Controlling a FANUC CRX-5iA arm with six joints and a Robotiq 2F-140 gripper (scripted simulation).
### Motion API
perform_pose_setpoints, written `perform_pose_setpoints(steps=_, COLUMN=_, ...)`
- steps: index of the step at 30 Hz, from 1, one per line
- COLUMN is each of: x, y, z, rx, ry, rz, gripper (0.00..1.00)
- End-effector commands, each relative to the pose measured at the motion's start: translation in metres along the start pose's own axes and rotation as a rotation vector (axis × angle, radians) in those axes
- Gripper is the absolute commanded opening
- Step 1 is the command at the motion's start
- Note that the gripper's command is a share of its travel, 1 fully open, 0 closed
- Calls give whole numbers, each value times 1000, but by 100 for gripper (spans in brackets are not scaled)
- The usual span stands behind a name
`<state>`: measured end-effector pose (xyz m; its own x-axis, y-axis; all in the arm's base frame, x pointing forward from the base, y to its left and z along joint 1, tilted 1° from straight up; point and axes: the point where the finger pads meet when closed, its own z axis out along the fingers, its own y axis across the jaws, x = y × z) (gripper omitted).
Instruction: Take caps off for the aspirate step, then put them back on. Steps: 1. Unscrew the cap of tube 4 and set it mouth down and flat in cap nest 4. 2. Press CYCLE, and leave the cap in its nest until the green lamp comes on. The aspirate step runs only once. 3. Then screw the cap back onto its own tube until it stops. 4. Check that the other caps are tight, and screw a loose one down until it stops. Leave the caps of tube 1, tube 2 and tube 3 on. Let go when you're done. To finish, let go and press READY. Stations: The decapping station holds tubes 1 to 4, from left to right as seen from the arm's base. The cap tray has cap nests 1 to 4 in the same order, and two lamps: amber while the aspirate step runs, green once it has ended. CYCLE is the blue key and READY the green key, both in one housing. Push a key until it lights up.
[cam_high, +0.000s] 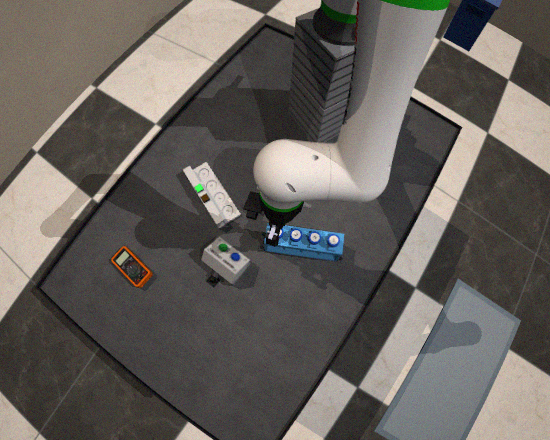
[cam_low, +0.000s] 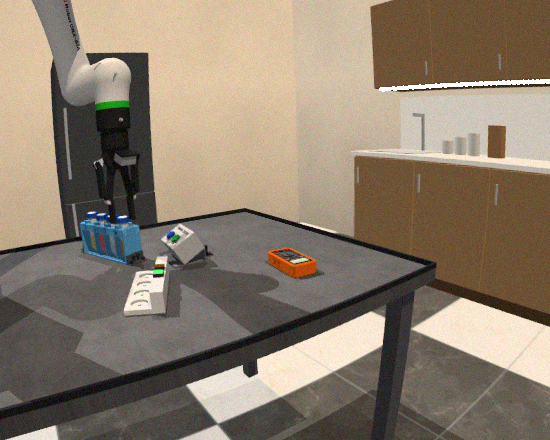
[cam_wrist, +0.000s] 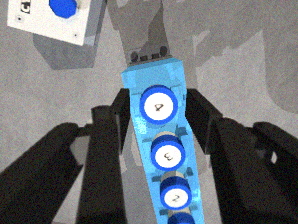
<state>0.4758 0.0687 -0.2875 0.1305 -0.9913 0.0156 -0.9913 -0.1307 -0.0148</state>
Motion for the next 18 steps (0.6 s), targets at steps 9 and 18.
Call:
perform_pose_setpoints(steps=9, x=1, y=-1, z=-1, rx=7, ry=-29, rz=-723, gripper=41)
perform_pose_setpoints(steps=18, x=1, y=-1, z=-1, rx=7, ry=-29, rz=-723, gripper=30)
